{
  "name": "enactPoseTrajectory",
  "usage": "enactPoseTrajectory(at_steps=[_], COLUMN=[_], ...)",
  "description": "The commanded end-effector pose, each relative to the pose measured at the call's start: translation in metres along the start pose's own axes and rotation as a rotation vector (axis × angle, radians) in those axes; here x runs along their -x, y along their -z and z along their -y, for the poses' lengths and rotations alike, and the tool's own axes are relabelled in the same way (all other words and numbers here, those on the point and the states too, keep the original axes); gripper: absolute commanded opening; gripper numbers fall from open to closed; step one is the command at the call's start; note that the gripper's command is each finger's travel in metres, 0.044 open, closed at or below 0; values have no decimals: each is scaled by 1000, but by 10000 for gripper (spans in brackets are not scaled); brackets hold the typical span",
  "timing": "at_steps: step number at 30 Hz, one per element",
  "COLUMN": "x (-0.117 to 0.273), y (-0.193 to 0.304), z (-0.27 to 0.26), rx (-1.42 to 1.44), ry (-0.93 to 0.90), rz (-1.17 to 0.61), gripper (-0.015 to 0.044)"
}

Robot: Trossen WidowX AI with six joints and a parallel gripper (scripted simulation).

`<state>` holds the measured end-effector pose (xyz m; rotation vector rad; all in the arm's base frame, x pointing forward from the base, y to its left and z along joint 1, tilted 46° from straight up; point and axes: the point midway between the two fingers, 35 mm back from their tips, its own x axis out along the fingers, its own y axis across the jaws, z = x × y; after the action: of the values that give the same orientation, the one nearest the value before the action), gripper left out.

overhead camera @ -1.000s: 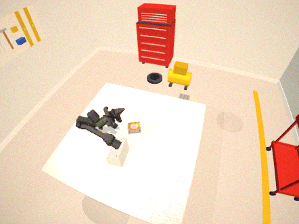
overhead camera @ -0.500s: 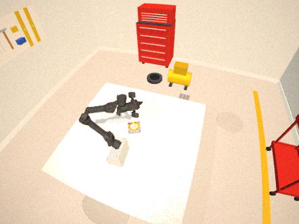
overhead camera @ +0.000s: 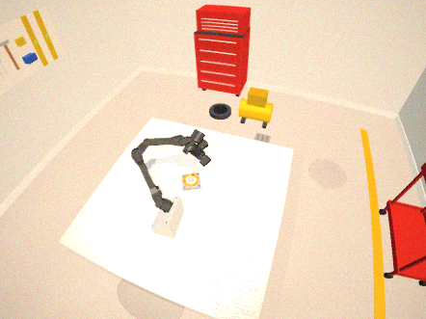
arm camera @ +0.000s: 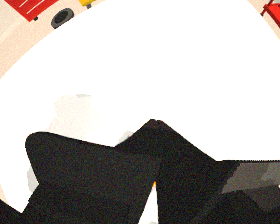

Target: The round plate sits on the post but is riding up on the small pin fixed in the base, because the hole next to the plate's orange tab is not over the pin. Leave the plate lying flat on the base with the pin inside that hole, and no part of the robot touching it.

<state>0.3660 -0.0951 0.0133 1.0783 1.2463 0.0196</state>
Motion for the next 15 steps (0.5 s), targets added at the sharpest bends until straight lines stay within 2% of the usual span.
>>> enactPoseTrajectory(at_steps=[1, 5, 7, 15], x=[-46, -103, -118, -125], y=[30, 82, 100, 106], z=[-9, -16, -20, -24], rx=[213, 516, 605, 616], ry=[24, 21, -6, -10], rz=[-181, -446, -532, -542], gripper=[0, 0, 0, 0])
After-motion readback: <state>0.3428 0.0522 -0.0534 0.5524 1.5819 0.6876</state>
